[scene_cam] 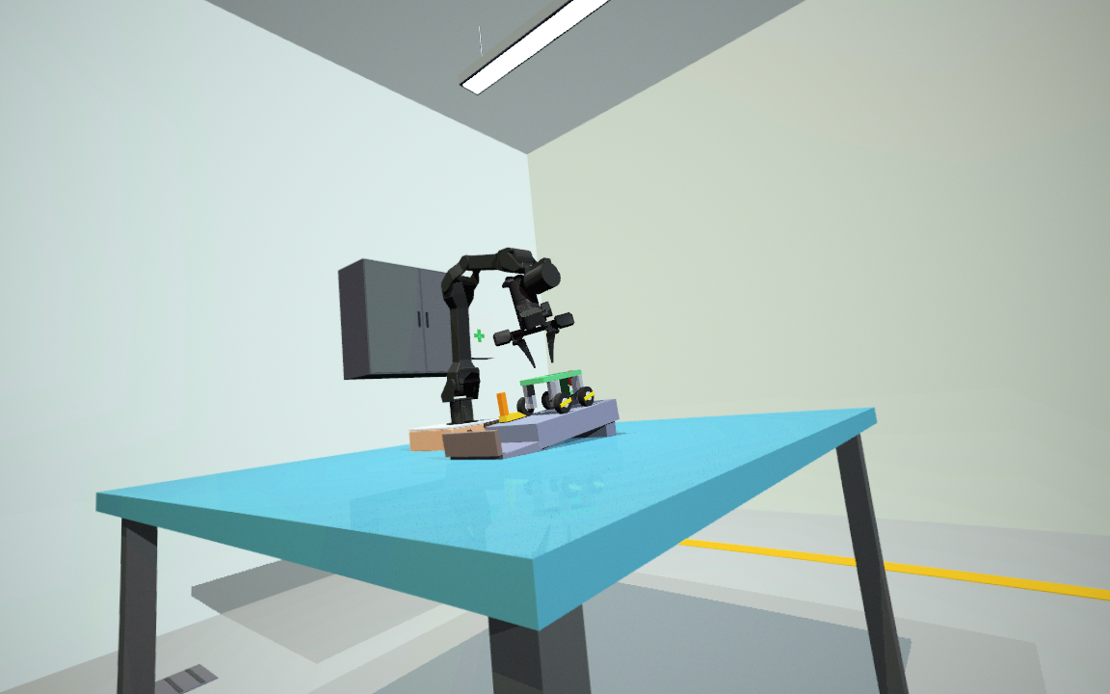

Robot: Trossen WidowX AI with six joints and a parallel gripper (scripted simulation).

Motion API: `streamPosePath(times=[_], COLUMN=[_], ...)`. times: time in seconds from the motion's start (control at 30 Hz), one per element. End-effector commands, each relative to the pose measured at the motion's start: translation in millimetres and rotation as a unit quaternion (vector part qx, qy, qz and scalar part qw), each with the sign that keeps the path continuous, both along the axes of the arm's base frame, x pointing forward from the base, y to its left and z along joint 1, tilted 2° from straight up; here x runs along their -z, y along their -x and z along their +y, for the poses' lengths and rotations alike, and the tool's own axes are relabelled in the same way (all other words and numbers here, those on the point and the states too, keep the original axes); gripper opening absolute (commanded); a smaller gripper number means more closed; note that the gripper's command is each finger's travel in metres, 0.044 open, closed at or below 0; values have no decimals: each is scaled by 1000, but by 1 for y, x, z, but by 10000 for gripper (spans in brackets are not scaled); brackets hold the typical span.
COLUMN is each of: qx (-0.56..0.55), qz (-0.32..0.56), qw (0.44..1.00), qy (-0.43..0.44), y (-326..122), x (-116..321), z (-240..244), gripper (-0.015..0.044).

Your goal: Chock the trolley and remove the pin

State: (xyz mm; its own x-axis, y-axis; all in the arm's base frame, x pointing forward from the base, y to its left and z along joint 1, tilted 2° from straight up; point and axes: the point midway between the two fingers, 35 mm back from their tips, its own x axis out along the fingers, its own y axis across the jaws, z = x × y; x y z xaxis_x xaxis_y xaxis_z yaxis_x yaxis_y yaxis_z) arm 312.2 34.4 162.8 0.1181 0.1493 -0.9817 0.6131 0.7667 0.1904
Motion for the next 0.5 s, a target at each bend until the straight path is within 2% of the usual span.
streamPosePath(times=[0.0,0.47], qx=[57,304], qz=[17,113], qw=[998,943], qy=[-20,-74], y=[1,16], x=[-2,-9], z=[15,78], gripper=[190,190])
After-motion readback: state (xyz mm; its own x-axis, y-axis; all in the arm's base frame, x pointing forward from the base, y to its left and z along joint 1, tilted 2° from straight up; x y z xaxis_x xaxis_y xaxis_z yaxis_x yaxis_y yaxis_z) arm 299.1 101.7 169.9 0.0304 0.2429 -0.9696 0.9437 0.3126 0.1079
